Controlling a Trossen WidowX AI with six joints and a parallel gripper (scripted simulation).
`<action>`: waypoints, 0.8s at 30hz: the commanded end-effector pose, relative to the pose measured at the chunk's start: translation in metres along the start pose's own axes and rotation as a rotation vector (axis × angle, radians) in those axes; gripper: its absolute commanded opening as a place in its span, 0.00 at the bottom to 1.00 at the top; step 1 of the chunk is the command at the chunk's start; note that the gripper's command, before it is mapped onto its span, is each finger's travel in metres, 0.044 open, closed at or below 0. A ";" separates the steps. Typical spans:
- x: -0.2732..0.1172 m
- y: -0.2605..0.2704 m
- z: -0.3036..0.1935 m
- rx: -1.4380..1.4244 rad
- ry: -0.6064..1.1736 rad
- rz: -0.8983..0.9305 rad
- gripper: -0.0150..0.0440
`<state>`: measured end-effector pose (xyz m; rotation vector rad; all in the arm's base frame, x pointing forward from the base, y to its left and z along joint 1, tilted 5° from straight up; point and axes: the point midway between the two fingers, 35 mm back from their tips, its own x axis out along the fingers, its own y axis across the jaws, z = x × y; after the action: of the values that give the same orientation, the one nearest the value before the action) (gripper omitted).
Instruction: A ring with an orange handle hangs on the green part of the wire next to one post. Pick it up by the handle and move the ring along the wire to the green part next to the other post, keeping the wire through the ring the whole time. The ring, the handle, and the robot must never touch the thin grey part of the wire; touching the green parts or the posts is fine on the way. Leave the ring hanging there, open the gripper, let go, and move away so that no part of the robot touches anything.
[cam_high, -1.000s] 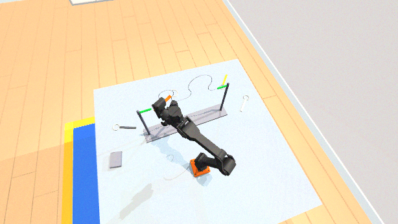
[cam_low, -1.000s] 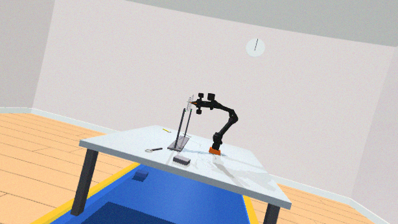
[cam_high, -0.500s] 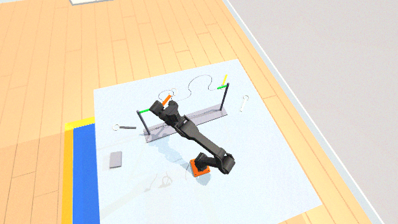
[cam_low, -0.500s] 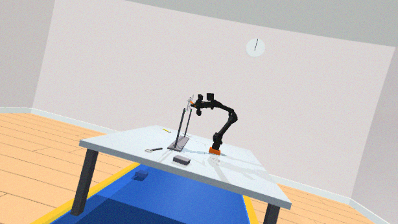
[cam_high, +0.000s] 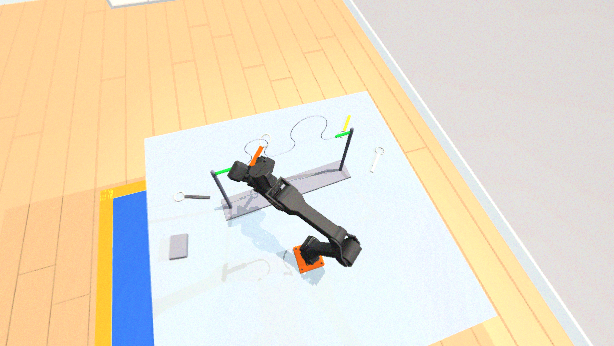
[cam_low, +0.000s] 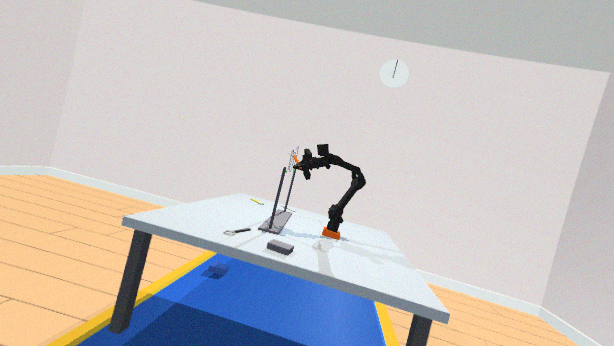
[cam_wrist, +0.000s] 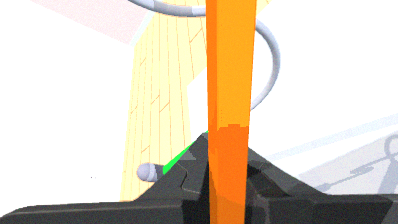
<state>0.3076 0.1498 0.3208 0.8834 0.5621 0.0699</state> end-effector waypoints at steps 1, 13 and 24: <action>-0.001 -0.005 0.002 -0.094 -0.016 -0.047 0.00; 0.000 -0.024 0.006 -0.340 -0.048 -0.189 0.00; -0.003 -0.041 0.014 -0.570 -0.078 -0.321 0.00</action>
<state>0.3054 0.1188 0.2984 0.3258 0.5695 -0.0709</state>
